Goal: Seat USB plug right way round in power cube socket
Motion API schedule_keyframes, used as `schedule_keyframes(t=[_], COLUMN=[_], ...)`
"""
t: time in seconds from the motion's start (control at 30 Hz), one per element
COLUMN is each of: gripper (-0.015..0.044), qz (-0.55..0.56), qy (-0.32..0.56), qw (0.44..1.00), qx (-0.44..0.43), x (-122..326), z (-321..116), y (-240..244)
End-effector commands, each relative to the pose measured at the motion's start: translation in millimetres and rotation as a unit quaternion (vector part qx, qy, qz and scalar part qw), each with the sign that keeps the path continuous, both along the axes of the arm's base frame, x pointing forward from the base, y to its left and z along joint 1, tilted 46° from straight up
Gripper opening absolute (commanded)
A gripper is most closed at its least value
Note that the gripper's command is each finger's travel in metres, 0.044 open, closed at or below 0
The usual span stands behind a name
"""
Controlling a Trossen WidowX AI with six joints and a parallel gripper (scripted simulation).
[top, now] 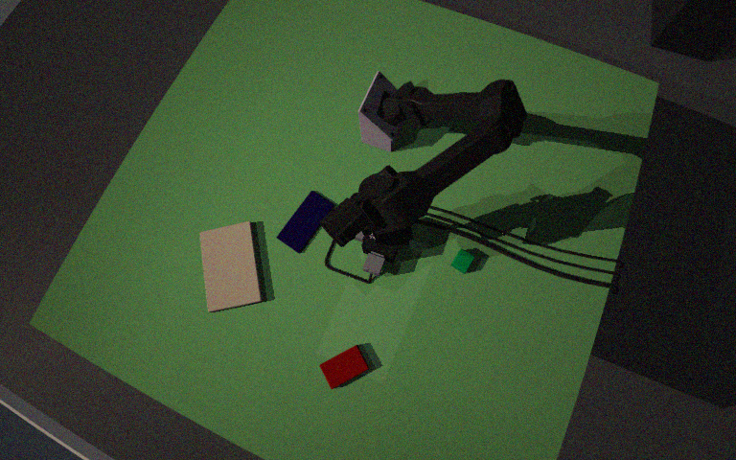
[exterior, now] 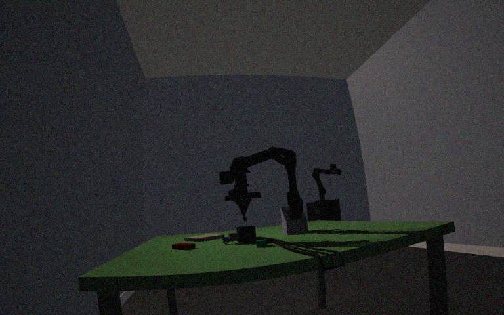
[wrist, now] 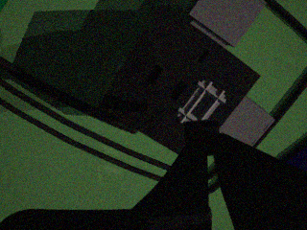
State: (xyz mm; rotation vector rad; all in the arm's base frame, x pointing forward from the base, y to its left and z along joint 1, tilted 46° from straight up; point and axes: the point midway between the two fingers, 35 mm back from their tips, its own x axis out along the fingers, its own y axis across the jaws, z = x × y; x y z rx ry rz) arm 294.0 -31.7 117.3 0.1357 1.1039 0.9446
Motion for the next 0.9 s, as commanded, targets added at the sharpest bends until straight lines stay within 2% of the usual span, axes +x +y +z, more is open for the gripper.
schedule_keyframes(t=[0.0,0.43,0.87], gripper=[0.0,0.0,0.0], qz=[-0.036,-0.154,-0.267], qy=[0.037,0.156,0.27], qw=[0.999,0.975,0.924], qx=[0.006,0.026,0.045], x=[-0.1,0.0,0.0], z=[-0.4,-0.4,-0.4], y=[0.3,0.3,0.3])
